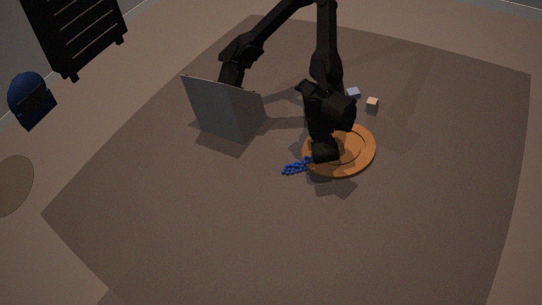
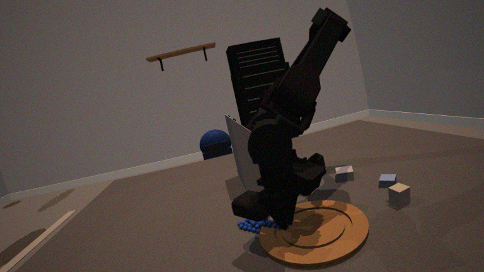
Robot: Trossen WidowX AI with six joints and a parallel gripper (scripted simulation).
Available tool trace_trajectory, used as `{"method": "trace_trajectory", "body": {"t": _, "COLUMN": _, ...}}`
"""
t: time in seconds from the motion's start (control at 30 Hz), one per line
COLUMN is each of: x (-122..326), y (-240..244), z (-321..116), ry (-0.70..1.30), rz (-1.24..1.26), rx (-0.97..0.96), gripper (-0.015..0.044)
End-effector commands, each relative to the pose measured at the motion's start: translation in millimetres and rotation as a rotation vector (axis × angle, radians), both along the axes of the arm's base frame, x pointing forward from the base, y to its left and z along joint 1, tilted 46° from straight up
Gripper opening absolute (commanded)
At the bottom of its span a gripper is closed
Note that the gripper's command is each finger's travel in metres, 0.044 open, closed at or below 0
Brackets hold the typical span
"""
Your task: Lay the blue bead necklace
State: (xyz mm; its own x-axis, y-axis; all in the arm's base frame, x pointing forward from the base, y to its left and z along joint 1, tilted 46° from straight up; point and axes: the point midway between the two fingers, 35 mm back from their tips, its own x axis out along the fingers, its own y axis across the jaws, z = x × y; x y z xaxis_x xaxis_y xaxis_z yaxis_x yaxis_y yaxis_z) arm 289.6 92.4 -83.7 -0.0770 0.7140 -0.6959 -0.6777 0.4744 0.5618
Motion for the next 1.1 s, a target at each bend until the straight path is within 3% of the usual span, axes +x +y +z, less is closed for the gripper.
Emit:
{"method": "trace_trajectory", "body": {"t": 0.0, "x": 0.2, "y": -0.4, "z": 0.3, "ry": 0.0, "rz": 0.0, "rx": 0.0, "gripper": 0.0}}
{"method": "trace_trajectory", "body": {"t": 1.07, "x": 1.4, "y": -12.7, "z": 12.0, "ry": 0.002, "rz": -0.003, "rx": 0.001, "gripper": 0.0}}
